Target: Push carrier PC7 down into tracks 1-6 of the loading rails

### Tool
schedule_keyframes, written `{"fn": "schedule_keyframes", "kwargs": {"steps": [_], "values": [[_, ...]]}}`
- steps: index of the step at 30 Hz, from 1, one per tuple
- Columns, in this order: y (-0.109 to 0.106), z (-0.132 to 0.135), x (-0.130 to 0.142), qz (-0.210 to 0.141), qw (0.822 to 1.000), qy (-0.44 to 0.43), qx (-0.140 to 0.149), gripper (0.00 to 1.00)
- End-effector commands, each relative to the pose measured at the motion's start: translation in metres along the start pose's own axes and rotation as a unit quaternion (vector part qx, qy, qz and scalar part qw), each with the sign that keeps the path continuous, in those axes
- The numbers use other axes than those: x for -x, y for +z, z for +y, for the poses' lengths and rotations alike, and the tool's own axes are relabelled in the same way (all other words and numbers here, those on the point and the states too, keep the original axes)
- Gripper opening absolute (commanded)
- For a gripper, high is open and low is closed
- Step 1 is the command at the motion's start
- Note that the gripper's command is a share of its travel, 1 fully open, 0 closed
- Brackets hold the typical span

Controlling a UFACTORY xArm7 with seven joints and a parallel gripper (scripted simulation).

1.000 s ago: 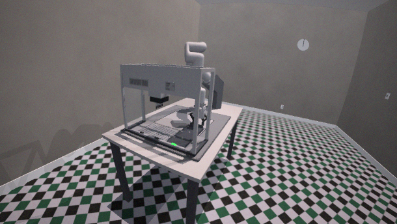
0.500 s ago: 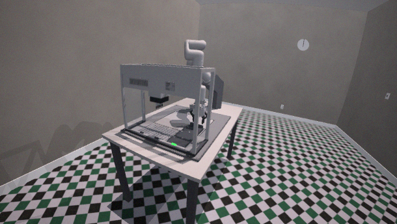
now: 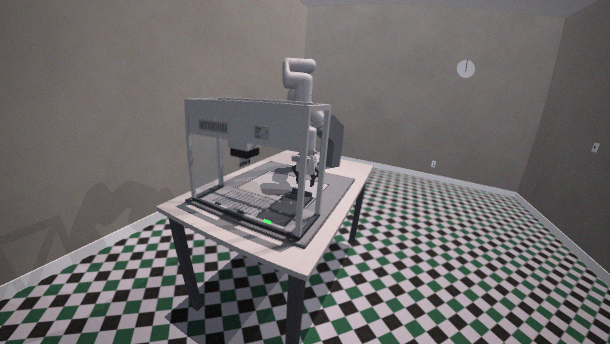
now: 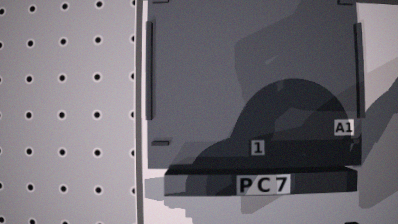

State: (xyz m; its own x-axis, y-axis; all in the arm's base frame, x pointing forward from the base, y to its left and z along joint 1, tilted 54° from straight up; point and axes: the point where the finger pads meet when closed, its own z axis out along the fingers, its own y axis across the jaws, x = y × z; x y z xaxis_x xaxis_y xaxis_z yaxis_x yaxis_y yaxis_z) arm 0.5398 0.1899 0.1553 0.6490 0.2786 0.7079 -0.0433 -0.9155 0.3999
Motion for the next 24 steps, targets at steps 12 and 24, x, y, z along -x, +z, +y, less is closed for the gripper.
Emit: {"fn": "schedule_keyframes", "kwargs": {"steps": [12,24], "values": [[-0.025,-0.001,-0.001,0.001,1.0,0.0,-0.001,0.82],[-0.045,-0.001,-0.001,0.001,1.0,0.0,-0.001,0.82]]}}
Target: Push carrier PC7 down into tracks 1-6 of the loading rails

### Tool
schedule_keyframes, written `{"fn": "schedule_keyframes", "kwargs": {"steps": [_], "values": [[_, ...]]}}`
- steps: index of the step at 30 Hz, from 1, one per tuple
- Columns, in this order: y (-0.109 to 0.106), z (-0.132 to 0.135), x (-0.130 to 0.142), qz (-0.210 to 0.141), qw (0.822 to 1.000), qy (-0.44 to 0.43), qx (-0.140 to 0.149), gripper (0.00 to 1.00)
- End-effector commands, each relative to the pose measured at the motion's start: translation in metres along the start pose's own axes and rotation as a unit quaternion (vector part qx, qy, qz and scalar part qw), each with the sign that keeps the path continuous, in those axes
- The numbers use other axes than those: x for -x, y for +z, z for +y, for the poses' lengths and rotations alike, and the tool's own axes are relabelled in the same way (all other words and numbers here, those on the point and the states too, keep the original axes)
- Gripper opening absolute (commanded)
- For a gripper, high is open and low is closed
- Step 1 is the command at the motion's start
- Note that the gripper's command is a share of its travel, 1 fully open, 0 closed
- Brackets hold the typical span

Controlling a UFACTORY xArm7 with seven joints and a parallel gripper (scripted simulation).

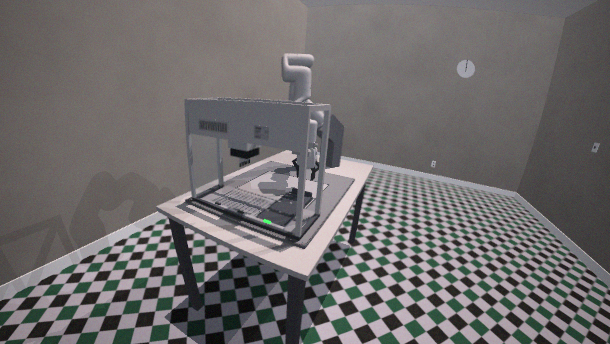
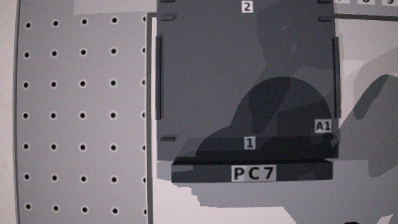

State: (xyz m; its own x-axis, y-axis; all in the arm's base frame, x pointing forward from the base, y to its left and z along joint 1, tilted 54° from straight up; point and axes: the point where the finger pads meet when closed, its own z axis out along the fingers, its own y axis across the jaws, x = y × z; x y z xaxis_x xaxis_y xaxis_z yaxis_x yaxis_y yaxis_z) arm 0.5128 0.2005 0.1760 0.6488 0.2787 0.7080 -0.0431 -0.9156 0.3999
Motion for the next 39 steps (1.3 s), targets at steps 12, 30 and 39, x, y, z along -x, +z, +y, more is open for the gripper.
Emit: {"fn": "schedule_keyframes", "kwargs": {"steps": [12,30,39], "values": [[-0.026,-0.001,-0.001,0.001,1.0,0.0,-0.001,0.82],[-0.052,-0.001,-0.001,0.001,1.0,0.0,-0.001,0.82],[-0.064,-0.001,-0.001,0.001,1.0,0.0,-0.001,0.82]]}}
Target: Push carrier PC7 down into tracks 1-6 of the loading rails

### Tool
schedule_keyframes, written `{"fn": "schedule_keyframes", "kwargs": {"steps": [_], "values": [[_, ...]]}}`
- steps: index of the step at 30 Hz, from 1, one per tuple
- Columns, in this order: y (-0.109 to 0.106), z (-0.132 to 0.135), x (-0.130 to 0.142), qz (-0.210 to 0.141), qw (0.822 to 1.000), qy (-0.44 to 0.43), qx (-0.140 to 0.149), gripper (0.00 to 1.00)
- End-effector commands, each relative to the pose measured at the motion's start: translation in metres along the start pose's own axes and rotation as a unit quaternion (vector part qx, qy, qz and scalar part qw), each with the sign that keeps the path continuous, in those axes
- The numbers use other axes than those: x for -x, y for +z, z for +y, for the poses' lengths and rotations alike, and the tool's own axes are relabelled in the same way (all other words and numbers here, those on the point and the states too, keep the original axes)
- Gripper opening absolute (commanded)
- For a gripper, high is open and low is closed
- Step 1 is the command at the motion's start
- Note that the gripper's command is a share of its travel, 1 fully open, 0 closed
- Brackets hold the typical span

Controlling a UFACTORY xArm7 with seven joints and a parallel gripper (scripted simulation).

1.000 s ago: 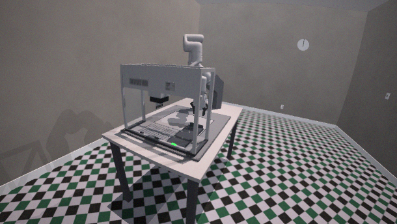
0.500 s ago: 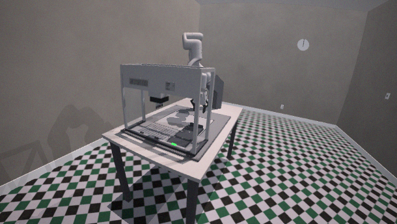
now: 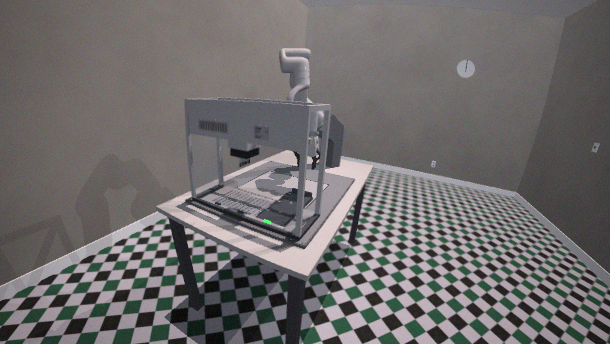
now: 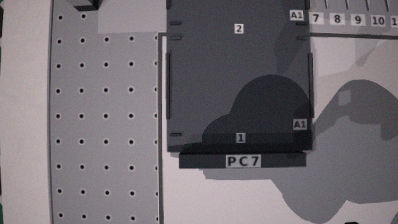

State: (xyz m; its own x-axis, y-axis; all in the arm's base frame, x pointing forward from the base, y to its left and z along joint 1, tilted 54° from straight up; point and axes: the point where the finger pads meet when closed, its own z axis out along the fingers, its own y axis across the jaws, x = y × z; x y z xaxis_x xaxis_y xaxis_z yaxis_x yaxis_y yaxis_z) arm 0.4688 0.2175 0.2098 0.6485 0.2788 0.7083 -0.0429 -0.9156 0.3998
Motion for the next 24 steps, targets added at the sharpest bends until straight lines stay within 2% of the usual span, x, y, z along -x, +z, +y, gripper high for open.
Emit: {"fn": "schedule_keyframes", "kwargs": {"steps": [1,8,24], "values": [[-0.008,-0.001,-0.001,0.001,1.0,0.0,-0.001,0.82],[-0.02,-0.001,-0.001,0.001,1.0,0.0,-0.001,0.82],[-0.02,-0.001,-0.001,0.001,1.0,0.0,-0.001,0.82]]}}
